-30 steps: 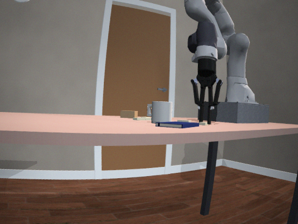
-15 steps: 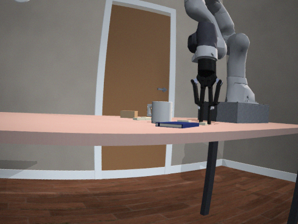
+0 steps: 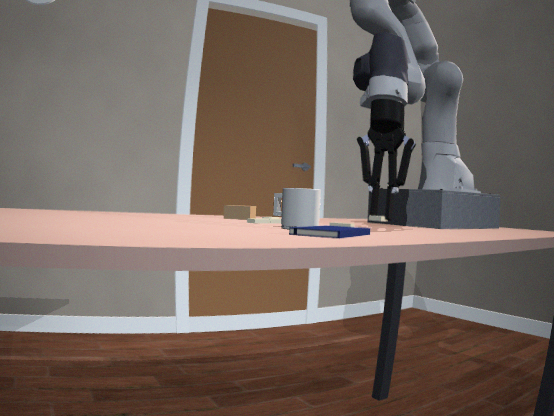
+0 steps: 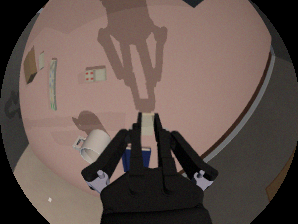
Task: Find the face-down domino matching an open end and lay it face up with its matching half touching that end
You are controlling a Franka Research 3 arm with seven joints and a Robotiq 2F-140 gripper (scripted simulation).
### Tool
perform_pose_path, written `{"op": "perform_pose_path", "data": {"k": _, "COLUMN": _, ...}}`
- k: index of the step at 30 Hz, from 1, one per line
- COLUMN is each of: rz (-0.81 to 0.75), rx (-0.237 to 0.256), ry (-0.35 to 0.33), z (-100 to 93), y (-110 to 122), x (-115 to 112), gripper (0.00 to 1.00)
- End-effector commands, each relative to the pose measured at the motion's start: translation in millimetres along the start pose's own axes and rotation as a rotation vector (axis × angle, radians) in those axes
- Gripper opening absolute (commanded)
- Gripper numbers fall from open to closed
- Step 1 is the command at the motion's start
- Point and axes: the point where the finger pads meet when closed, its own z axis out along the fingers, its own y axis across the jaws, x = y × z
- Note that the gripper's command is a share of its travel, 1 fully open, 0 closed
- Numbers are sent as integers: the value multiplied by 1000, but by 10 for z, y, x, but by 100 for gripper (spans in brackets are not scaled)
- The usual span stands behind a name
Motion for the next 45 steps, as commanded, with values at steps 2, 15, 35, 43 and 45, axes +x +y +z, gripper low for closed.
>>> {"op": "perform_pose_path", "data": {"k": 2, "rz": -5, "rx": -8, "ry": 4, "z": -182, "y": 3, "x": -32, "gripper": 22}}
{"op": "perform_pose_path", "data": {"k": 15, "rz": -5, "rx": -8, "ry": 4, "z": -570, "y": 0, "x": -88, "gripper": 22}}
{"op": "perform_pose_path", "data": {"k": 35, "rz": -6, "rx": -8, "ry": 4, "z": -915, "y": -3, "x": -138, "gripper": 22}}
{"op": "perform_pose_path", "data": {"k": 43, "rz": -6, "rx": -8, "ry": 4, "z": -960, "y": -3, "x": -144, "gripper": 22}}
{"op": "perform_pose_path", "data": {"k": 45, "rz": -6, "rx": -8, "ry": 4, "z": -963, "y": -3, "x": -145, "gripper": 22}}
